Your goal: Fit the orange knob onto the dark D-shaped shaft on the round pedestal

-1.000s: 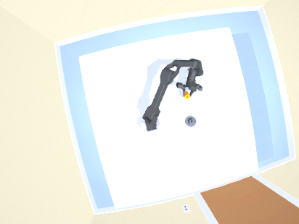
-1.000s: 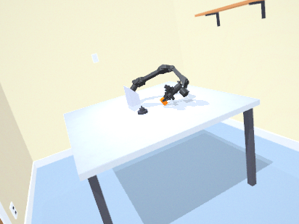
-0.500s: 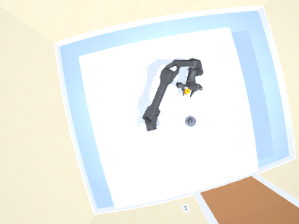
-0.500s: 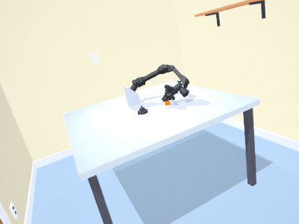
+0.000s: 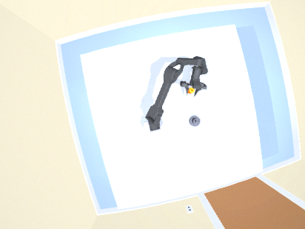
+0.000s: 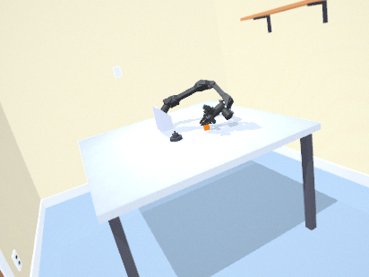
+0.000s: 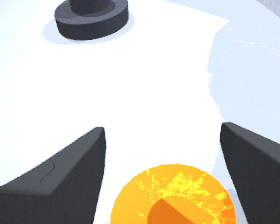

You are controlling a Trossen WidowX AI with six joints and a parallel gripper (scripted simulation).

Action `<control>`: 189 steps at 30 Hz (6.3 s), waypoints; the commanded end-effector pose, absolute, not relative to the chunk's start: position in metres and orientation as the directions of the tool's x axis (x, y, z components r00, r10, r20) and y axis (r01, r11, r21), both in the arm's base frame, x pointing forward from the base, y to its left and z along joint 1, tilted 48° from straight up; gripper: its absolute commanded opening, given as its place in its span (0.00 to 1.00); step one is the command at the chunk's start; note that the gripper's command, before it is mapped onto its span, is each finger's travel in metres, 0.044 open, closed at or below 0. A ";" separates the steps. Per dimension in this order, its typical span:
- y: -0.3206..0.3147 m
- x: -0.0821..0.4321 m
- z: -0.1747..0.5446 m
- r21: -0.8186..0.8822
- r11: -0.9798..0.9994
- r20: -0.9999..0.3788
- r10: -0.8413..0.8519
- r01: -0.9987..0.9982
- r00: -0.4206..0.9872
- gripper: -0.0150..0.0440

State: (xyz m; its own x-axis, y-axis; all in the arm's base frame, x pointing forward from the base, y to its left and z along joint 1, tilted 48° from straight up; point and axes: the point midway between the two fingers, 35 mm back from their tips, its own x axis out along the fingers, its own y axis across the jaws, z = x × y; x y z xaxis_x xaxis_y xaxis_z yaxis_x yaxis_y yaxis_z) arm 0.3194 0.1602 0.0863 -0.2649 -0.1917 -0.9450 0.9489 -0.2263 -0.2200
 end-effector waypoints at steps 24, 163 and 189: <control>0.099 0.314 0.140 -0.132 -0.211 -0.972 -0.163 0.969 -0.168 1.00; 0.167 0.327 0.089 0.737 0.674 -0.675 0.737 0.053 0.030 0.29; 0.065 0.319 0.158 0.736 0.675 -0.677 0.736 0.055 0.029 0.25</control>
State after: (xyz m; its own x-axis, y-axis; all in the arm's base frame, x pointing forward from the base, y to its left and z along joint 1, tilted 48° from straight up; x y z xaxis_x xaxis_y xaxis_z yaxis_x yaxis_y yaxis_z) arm 0.3176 0.0698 0.1603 0.0246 0.7335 -0.6792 0.0560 0.6774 0.7335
